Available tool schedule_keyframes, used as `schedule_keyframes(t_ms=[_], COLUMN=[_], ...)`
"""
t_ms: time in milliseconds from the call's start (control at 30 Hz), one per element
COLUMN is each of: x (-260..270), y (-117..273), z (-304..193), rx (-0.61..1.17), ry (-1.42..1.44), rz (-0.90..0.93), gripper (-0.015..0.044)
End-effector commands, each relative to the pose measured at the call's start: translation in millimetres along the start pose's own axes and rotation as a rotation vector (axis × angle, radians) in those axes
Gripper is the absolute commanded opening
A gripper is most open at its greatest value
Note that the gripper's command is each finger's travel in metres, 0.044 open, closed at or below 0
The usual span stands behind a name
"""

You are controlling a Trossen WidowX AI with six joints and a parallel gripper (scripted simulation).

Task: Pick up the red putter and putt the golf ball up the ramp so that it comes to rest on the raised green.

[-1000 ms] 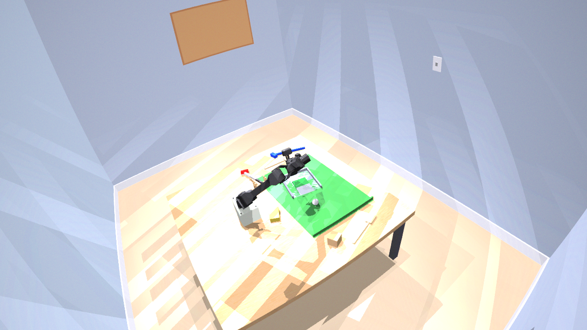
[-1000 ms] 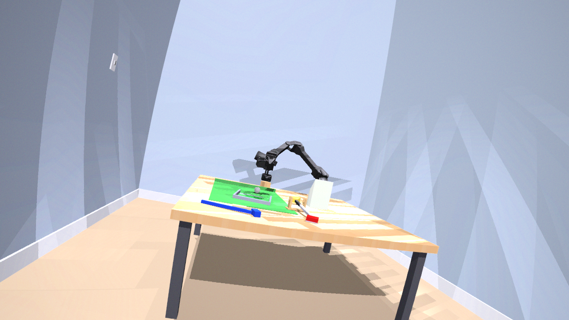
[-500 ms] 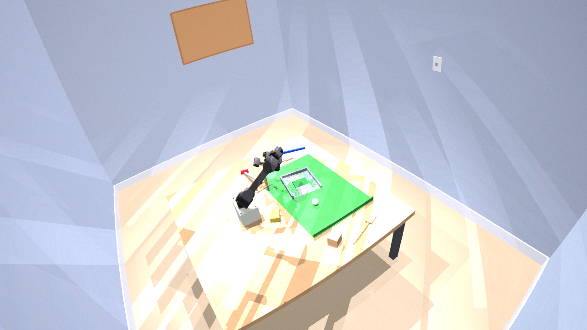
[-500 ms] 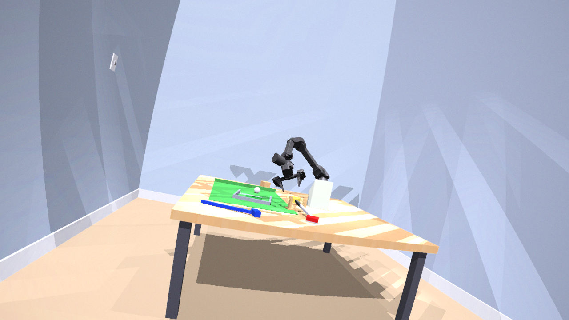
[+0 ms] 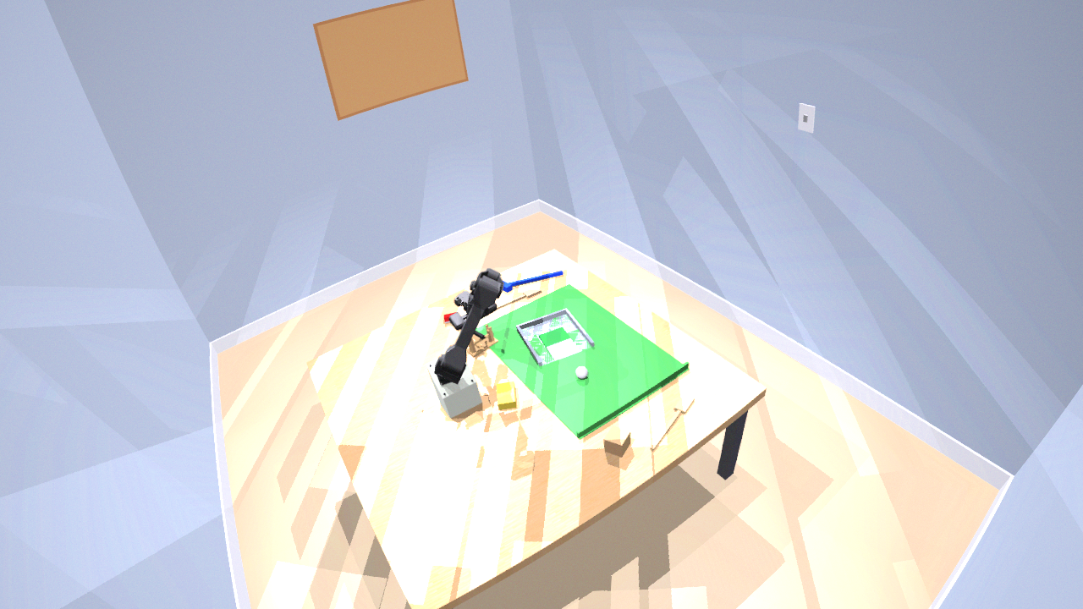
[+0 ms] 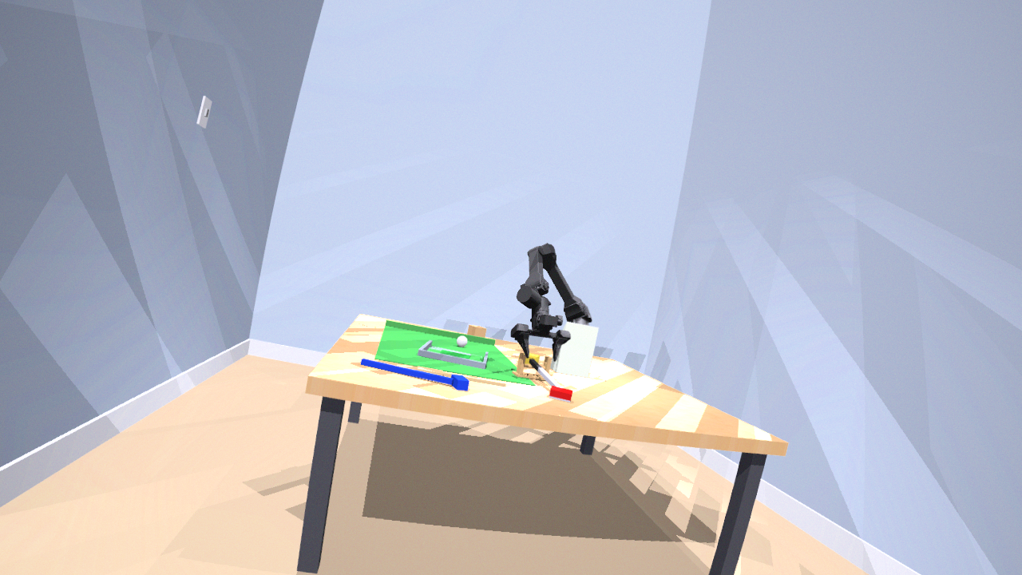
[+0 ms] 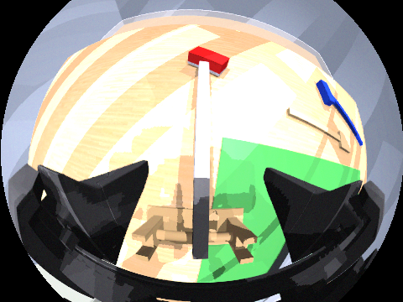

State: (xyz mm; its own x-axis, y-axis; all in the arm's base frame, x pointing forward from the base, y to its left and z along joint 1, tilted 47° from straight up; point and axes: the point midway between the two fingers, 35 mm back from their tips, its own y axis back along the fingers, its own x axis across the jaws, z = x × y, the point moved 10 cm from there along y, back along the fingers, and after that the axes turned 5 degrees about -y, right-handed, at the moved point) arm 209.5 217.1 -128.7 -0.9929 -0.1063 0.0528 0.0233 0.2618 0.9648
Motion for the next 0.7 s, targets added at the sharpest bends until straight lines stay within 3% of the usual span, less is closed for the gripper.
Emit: schedule_keyframes(t_ms=[0,667], x=[5,5], y=[-4,-44], z=[2,0], rx=[0.017,0.017], ry=[0.037,0.037], rz=[-0.004,-0.005], gripper=[0.044,0.044])
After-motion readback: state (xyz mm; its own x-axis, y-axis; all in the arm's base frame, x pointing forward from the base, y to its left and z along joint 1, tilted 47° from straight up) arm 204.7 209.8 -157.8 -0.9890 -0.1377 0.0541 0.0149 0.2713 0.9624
